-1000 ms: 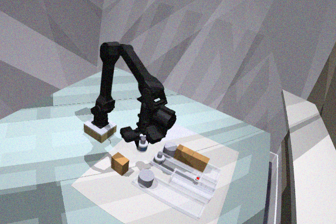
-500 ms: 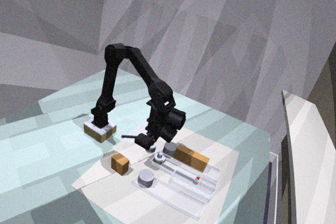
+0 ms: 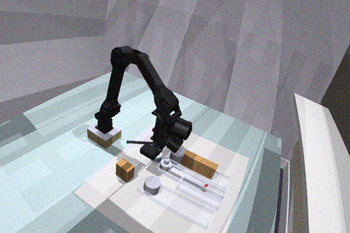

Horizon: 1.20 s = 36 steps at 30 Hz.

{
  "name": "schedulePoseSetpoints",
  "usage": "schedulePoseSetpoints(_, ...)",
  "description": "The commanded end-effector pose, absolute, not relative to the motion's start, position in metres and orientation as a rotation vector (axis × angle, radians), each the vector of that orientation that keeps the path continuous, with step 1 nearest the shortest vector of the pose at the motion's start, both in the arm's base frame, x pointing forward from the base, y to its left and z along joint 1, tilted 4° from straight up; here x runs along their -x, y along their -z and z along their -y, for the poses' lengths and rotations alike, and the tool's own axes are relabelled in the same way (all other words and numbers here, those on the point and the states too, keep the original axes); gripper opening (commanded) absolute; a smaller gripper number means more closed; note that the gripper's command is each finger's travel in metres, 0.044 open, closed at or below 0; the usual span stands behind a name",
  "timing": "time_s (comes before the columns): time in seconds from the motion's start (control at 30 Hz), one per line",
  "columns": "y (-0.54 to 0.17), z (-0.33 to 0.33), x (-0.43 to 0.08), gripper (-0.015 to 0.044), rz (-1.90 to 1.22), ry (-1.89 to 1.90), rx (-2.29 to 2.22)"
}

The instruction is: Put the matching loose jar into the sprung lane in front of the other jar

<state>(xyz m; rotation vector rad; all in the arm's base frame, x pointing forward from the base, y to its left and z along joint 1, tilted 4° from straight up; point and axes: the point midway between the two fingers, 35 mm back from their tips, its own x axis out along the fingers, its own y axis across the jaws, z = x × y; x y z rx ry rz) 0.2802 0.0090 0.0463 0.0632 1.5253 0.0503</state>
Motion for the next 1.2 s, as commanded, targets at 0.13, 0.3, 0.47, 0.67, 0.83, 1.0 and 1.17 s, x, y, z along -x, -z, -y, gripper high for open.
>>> schedulePoseSetpoints(0.13,-0.044,-0.009,-0.282,0.0,-1.529,-0.05,-0.061)
schedulePoseSetpoints(0.3,-0.044,-0.009,-0.283,0.0,-1.529,-0.05,-0.061)
schedulePoseSetpoints(0.47,-0.044,-0.009,-0.285,0.0,-1.529,-0.05,-0.061)
schedulePoseSetpoints(0.67,-0.044,-0.009,-0.287,0.0,-1.529,-0.05,-0.061)
schedulePoseSetpoints(0.83,-0.044,-0.009,-0.289,0.0,-1.529,-0.05,-0.061)
schedulePoseSetpoints(1.0,-0.045,-0.009,-0.291,0.0,-1.528,-0.05,-0.061)
schedulePoseSetpoints(1.17,-0.045,-0.009,-0.293,0.0,-1.528,-0.05,-0.061)
